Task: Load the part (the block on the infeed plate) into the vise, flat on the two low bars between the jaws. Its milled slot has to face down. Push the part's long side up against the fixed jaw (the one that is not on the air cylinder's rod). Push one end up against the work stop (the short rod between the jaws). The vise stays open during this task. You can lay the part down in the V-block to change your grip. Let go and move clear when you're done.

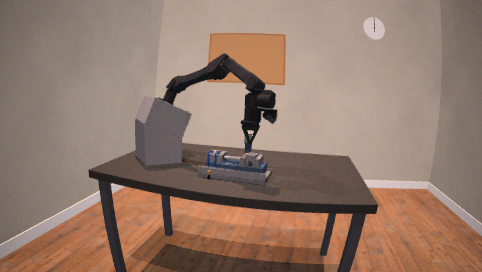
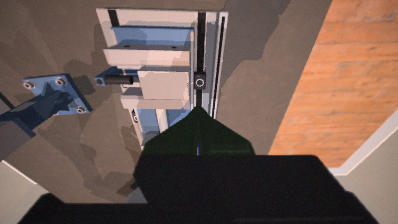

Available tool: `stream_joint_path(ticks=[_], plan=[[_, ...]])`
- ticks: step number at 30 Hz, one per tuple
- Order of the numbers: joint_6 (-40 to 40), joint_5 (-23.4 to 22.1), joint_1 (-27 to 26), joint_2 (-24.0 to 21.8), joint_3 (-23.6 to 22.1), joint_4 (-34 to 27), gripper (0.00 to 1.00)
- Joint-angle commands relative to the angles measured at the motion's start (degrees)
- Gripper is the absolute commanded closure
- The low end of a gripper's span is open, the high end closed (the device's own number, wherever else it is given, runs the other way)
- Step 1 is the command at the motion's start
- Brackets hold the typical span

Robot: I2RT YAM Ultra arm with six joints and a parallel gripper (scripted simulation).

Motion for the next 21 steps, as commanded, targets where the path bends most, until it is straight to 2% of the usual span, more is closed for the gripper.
stream_joint_path(ticks=[1, 21], plan=[[1.62, -0.67, -1.07, 0.51, 2.1, -1.69, 1.0], [1.38, -0.68, -1.08, 0.59, 2.65, -2.12, 1.0]])
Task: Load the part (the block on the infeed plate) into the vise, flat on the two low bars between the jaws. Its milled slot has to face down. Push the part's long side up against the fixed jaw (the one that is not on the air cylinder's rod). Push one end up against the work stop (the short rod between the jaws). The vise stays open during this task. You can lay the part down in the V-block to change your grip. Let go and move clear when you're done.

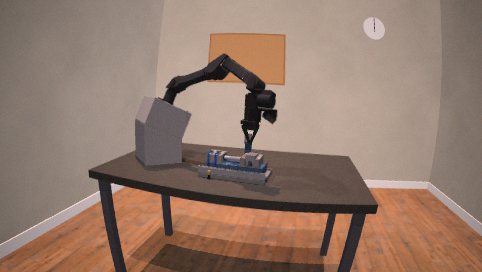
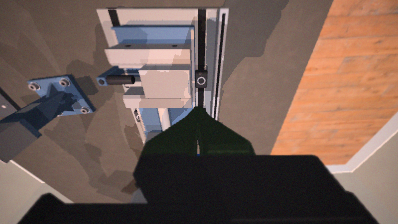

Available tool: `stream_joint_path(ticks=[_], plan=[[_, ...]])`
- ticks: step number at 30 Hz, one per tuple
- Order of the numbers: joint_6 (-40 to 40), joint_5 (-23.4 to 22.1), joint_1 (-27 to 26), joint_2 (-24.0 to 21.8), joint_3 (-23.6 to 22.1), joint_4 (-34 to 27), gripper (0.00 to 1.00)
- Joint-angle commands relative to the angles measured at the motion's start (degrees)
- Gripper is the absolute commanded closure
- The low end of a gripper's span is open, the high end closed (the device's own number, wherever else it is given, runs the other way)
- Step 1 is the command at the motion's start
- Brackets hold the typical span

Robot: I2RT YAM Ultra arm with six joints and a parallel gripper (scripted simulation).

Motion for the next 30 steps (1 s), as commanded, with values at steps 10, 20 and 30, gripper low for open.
stream_joint_path(ticks=[10, 20, 30], plan=[[0.25, -0.59, -1.08, 0.2, 1.64, -0.74, 1.0], [0.35, -0.58, -1.02, 0.53, 1.62, -0.51, 1.0], [0.88, -0.55, 0.34, 1.52, 1.66, 1.97, 1.0]])
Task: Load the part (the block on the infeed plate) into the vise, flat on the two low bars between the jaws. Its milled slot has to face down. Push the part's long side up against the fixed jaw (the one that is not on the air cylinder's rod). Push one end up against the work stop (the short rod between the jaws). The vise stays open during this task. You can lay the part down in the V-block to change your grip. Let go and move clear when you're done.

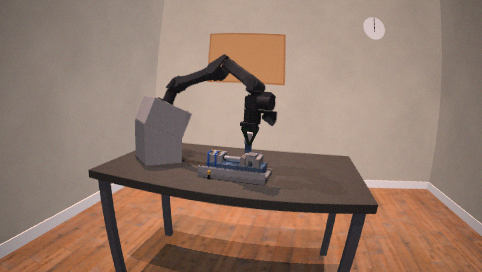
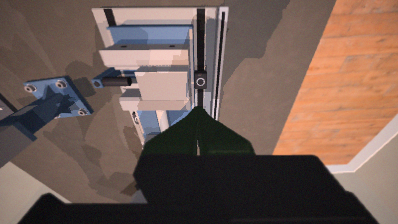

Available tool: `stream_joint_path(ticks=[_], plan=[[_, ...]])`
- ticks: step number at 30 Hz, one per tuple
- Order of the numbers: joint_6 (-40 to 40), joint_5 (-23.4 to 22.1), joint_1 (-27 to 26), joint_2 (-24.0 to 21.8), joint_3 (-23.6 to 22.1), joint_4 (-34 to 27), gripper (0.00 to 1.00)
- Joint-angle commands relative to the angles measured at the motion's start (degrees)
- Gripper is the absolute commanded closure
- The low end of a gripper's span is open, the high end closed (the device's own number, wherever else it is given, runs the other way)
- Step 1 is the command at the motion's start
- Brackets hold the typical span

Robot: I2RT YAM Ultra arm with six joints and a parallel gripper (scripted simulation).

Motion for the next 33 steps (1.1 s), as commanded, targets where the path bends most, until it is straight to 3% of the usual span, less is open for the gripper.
stream_joint_path(ticks=[1, 33], plan=[[0.55, -0.51, 0.22, 0.78, 1.68, 1.3, 1.0], [2.1, 0.14, 1.38, 5.51, 3.27, 4.75, 1.0]])
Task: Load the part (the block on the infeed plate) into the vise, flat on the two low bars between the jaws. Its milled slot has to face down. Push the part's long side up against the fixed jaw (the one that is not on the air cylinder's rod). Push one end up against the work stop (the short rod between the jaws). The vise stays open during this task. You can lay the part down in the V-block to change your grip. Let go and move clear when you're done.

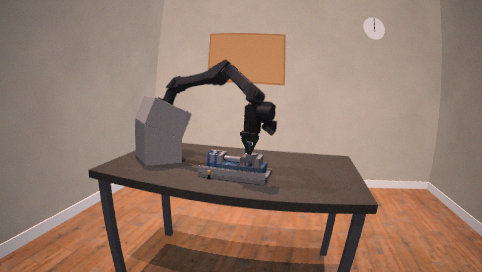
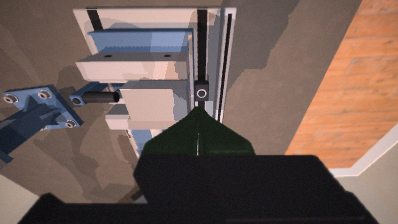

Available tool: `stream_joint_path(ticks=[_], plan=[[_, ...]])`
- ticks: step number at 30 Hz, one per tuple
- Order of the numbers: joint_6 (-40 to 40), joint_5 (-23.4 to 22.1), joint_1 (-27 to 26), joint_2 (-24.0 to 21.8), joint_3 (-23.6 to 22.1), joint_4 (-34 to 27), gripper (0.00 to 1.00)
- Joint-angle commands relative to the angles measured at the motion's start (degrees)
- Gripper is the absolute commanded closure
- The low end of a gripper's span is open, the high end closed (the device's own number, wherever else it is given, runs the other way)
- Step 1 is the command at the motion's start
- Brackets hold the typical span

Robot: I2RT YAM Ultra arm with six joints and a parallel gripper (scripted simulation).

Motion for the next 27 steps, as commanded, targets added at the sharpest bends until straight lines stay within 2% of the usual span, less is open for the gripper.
stream_joint_path(ticks=[1, 27], plan=[[0.38, 0.15, -0.26, 0.63, 1.72, 0.8, 1.0], [0.38, 0.18, -0.18, 0.31, 1.92, 0.64, 1.0]])
